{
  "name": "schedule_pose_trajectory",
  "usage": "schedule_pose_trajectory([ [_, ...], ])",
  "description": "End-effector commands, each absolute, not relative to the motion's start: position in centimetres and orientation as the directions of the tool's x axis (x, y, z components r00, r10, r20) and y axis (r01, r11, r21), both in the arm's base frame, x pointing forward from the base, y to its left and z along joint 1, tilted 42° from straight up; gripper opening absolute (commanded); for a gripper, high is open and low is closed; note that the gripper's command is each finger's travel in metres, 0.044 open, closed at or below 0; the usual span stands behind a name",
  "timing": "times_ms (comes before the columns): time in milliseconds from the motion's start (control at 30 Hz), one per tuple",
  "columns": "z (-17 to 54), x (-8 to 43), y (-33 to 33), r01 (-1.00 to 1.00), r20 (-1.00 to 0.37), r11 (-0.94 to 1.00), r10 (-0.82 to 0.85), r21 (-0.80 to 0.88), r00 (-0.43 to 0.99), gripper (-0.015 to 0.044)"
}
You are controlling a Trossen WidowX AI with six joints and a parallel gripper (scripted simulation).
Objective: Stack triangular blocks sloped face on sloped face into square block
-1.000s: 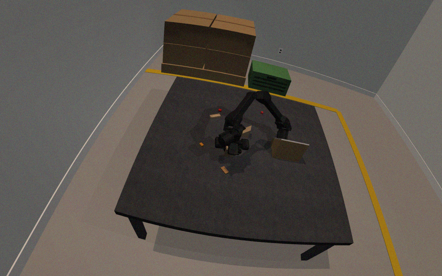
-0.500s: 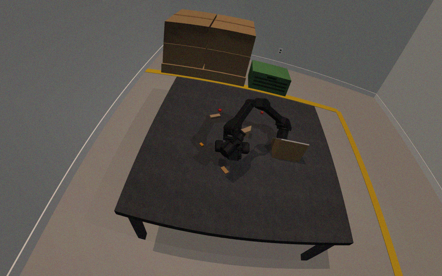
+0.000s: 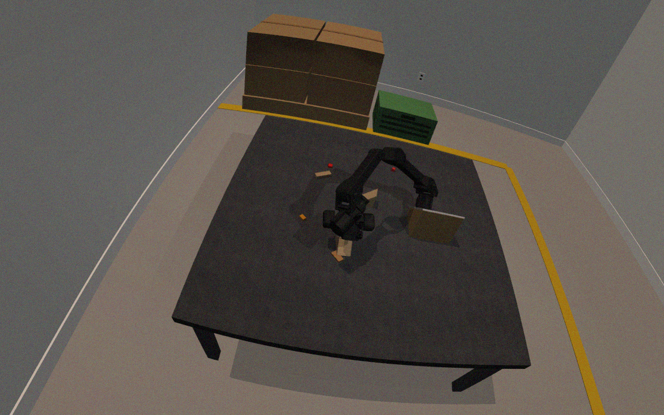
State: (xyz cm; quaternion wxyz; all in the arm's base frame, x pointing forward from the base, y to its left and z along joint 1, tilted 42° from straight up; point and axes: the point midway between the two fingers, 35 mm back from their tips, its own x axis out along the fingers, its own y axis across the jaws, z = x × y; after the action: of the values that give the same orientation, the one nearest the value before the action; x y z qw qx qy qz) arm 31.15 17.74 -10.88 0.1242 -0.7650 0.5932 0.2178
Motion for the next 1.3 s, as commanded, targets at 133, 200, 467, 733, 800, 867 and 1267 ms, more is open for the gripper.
schedule_pose_trajectory([
  [133, -10.9, 31.0, 17.7, -0.962, -0.482, -0.264, -0.854, 0.076, 0.196, 0.044],
  [200, -10.9, 31.0, 17.7, -0.962, -0.482, -0.264, -0.854, 0.076, 0.196, 0.044],
  [467, -3.4, 29.7, 23.8, -0.906, -0.548, -0.407, -0.787, 0.116, 0.283, 0.044],
  [733, -4.3, 30.0, 22.1, -0.932, -0.663, -0.339, -0.729, 0.131, 0.172, 0.044],
  [800, -4.9, 30.2, 20.7, -0.942, -0.75, -0.295, -0.657, 0.158, 0.08, 0.044],
  [867, -5.5, 30.4, 19.6, -0.947, -0.828, -0.269, -0.561, 0.175, 0.006, 0.044],
  [1267, -5.4, 31.6, 15.9, -0.953, -0.997, -0.302, 0.054, 0.032, -0.051, 0.044],
])
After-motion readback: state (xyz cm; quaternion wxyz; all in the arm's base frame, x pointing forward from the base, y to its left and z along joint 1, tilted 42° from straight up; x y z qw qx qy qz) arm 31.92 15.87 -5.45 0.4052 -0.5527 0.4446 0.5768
